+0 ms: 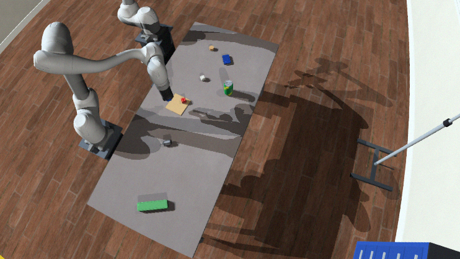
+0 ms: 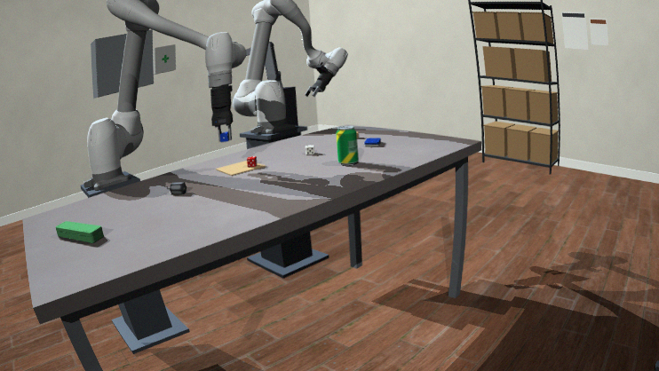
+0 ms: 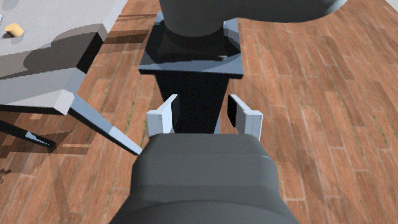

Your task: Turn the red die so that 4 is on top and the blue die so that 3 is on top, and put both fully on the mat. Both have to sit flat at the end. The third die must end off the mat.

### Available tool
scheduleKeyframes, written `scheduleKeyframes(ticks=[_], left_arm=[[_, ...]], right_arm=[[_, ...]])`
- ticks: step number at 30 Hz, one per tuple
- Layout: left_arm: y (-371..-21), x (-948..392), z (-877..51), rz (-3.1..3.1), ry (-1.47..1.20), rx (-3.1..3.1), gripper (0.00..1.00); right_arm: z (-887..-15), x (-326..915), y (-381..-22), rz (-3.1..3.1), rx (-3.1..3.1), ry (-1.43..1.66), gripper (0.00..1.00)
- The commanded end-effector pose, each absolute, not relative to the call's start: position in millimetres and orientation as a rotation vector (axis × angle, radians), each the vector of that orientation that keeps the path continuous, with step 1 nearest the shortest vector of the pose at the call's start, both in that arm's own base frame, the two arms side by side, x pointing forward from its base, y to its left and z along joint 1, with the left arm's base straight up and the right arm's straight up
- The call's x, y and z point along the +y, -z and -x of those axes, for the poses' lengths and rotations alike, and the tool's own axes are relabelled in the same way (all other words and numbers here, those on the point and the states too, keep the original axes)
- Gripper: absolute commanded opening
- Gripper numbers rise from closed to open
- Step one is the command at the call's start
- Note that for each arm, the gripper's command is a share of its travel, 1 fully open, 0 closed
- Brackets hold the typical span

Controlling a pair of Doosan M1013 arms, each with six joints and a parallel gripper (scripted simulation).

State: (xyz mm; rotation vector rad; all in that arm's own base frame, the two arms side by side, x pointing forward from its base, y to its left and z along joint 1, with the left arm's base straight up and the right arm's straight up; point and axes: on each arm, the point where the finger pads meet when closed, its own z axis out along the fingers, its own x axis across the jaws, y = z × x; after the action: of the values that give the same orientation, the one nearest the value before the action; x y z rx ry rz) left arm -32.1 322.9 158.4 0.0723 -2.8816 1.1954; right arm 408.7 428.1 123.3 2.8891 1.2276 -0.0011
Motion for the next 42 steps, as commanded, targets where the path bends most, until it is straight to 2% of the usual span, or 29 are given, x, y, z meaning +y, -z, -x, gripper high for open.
scheduleKeyframes(ticks=[1,16,36,42], left_arm=[[-159,323,32,-0.072,-1.194,-2.882,1.00],[-159,323,32,-0.072,-1.194,-2.882,1.00],[-159,323,32,-0.072,-1.194,-2.882,1.00],[-159,323,32,-0.072,-1.194,-2.882,1.00]], right_arm=[[-409,427,-124,-2.889,1.233,0.000,0.57],[-409,427,-118,-2.889,1.233,0.000,0.57],[-409,427,-43,-2.889,1.233,0.000,0.57],[-409,427,-30,-2.889,1.233,0.000,0.57]])
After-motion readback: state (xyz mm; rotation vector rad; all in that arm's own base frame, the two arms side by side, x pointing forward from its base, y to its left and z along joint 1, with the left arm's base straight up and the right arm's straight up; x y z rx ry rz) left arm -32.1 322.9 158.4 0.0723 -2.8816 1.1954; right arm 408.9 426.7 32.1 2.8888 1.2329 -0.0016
